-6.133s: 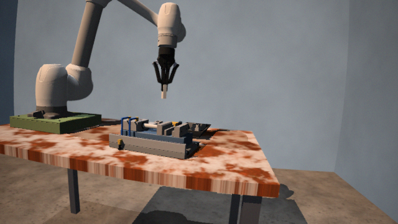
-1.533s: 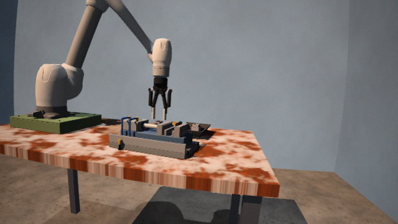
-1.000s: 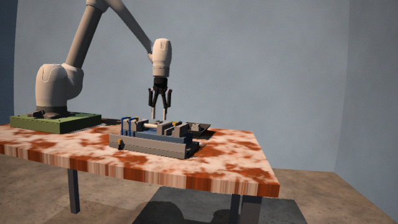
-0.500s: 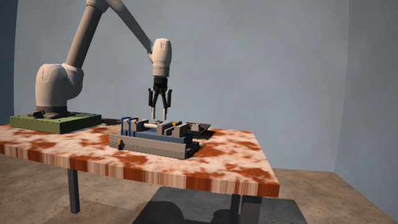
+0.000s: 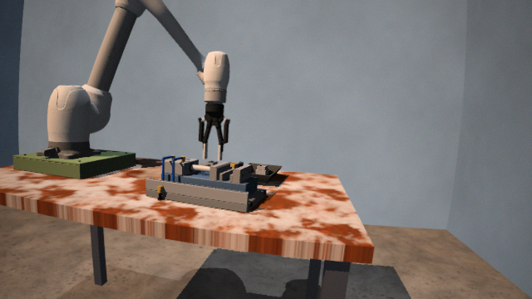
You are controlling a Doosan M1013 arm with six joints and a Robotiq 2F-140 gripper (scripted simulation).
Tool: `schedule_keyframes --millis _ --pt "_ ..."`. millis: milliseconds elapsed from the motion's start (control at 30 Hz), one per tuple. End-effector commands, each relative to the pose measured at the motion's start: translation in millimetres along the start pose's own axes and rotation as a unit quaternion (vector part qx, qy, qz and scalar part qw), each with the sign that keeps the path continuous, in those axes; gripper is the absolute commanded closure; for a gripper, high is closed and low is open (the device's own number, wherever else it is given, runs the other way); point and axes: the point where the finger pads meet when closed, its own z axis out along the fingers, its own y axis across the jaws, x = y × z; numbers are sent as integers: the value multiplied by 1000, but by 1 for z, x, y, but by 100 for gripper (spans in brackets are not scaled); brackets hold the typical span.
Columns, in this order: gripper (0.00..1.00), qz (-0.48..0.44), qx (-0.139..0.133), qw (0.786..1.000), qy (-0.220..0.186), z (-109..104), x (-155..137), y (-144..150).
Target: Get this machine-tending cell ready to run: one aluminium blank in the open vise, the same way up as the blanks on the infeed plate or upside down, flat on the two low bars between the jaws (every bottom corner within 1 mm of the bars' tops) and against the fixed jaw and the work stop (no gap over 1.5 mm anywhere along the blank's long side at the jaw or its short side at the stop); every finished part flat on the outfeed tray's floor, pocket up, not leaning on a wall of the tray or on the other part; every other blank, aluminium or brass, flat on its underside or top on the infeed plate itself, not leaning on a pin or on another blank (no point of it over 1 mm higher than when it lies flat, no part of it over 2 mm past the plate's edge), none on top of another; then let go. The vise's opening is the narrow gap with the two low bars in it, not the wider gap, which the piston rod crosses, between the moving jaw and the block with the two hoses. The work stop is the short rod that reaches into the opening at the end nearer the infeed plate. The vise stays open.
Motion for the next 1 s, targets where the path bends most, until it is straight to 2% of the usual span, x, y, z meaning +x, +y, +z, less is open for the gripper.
schedule_keyframes --millis 0,967 --pt "60 0 -2 1000 1 3 -2 2" --pt "60 0 -2 1000 1 3 -3 5"
